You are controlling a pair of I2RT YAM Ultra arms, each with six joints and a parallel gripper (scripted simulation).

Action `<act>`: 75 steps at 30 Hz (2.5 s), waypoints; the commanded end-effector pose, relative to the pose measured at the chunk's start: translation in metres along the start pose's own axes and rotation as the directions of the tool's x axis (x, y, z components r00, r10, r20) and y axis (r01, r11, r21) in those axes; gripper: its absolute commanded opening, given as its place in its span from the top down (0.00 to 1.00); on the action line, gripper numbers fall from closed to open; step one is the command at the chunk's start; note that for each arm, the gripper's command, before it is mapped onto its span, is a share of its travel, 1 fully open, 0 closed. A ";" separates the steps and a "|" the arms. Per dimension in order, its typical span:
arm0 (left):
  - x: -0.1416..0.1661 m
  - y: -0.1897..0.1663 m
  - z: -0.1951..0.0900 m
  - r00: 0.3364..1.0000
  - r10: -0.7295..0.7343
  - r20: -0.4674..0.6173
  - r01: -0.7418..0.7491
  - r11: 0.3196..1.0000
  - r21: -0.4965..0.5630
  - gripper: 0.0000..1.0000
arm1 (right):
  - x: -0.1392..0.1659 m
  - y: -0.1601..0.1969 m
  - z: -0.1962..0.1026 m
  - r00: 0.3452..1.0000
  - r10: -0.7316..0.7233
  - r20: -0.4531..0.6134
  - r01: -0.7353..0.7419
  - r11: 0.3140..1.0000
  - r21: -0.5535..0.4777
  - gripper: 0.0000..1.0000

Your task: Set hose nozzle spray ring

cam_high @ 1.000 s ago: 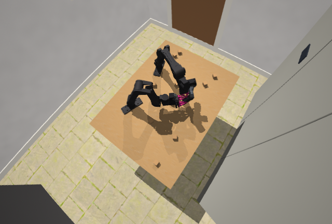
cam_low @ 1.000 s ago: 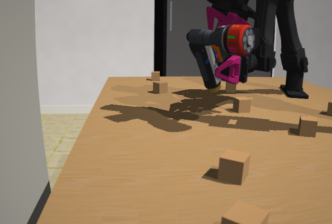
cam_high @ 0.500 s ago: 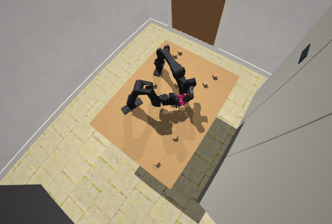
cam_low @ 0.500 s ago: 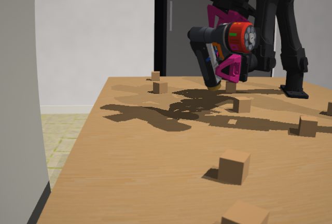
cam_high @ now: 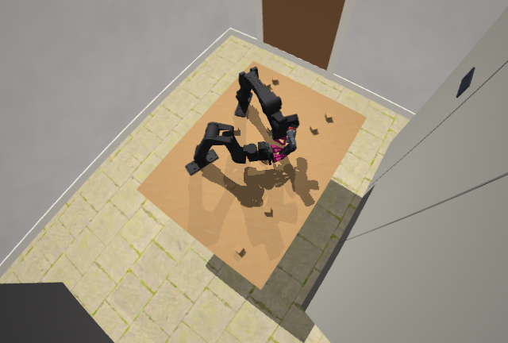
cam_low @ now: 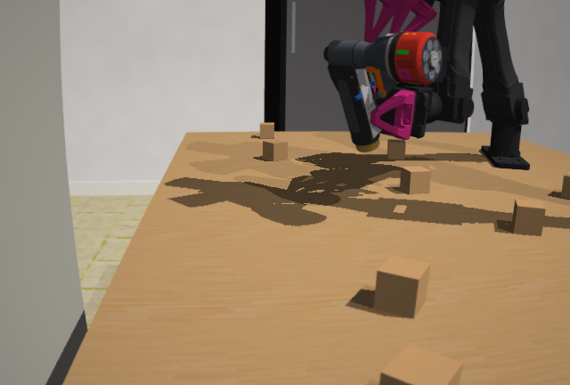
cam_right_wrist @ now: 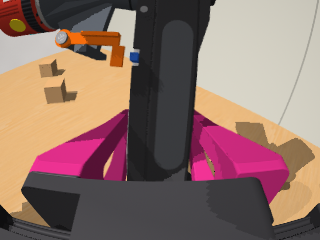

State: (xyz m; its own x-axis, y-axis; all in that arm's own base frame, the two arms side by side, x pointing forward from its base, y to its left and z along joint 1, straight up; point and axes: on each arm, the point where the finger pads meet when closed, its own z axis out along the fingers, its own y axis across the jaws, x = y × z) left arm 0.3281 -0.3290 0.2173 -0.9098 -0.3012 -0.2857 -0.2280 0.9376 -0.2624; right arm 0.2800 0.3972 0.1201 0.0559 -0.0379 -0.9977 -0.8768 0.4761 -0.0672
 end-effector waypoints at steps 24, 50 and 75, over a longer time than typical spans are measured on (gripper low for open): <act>-0.007 0.001 -0.055 1.000 -0.008 0.028 0.008 1.000 0.012 0.63 | -0.046 0.000 0.003 0.990 -0.014 0.140 0.014 1.000 -0.002 0.64; -0.095 0.017 -0.082 0.966 0.055 0.253 -0.113 0.969 0.222 0.63 | -0.047 0.000 0.003 0.990 -0.014 0.141 0.014 1.000 -0.002 0.64; -0.191 0.115 -0.151 0.718 0.093 0.690 -0.308 0.931 0.194 0.63 | -0.047 0.000 0.003 0.990 -0.014 0.141 0.014 1.000 -0.001 0.64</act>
State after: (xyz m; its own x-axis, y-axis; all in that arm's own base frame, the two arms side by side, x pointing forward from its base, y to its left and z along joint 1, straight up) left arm 0.4172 -0.1414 0.3487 -0.5606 -0.2643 -0.7848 0.0393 0.9382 -0.3440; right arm 0.2800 0.3972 0.1204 0.0567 -0.0368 -0.9977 -0.8767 0.4762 -0.0674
